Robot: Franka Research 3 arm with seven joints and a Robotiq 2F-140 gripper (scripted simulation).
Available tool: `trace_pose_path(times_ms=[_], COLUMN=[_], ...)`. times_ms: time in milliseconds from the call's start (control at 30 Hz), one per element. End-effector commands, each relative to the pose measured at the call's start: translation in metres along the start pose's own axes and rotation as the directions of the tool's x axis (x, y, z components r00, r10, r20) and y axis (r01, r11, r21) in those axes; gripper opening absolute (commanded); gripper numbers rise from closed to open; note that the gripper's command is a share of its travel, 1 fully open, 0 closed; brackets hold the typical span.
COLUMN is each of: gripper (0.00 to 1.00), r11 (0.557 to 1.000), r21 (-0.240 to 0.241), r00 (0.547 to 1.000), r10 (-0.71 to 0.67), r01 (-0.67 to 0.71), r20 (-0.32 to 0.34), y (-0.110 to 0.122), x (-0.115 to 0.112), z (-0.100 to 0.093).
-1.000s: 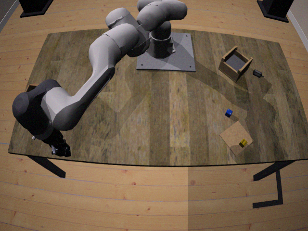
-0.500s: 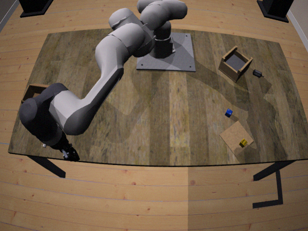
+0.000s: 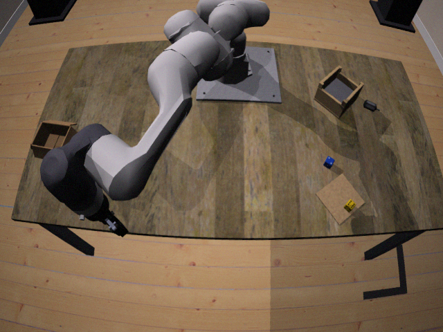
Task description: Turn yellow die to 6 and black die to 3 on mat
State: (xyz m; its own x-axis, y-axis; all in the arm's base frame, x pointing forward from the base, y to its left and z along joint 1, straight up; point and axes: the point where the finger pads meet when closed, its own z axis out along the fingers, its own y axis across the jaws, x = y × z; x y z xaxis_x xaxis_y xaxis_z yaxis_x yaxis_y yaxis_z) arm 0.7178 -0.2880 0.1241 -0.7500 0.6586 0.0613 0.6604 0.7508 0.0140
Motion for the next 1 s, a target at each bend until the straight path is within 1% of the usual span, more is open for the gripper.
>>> trace_pose_path(times_ms=[0,267,367,400,600,633,667,833,900,967], gripper=[0.24,0.24,0.24,0.24,0.24,0.24,0.24,0.24,0.24,0.24], r11=[0.987,0.955,0.953,0.936,0.895,0.894,0.879,0.832,0.832,0.794], r21=[-0.009,-0.005,-0.005,-0.004,-0.002,-0.002,-0.001,0.001,0.001,0.002], r00=[0.986,0.954,0.952,0.935,0.894,0.894,0.878,0.832,0.832,0.793], r10=[-0.158,-0.297,-0.302,-0.353,-0.446,-0.447,-0.476,-0.554,-0.554,-0.607], r01=[0.158,0.298,0.303,0.353,0.447,0.447,0.477,0.554,0.554,0.608], r20=[0.045,0.043,0.043,0.043,0.041,0.041,0.040,0.039,0.039,0.038], y=[0.008,0.028,0.029,0.037,0.052,0.052,0.056,0.069,0.069,0.078], x=[0.002,0.013,0.014,0.018,0.027,0.027,0.030,0.038,0.038,0.045], z=[-0.001,0.000,0.000,0.000,0.001,0.001,0.002,0.002,0.002,0.003])
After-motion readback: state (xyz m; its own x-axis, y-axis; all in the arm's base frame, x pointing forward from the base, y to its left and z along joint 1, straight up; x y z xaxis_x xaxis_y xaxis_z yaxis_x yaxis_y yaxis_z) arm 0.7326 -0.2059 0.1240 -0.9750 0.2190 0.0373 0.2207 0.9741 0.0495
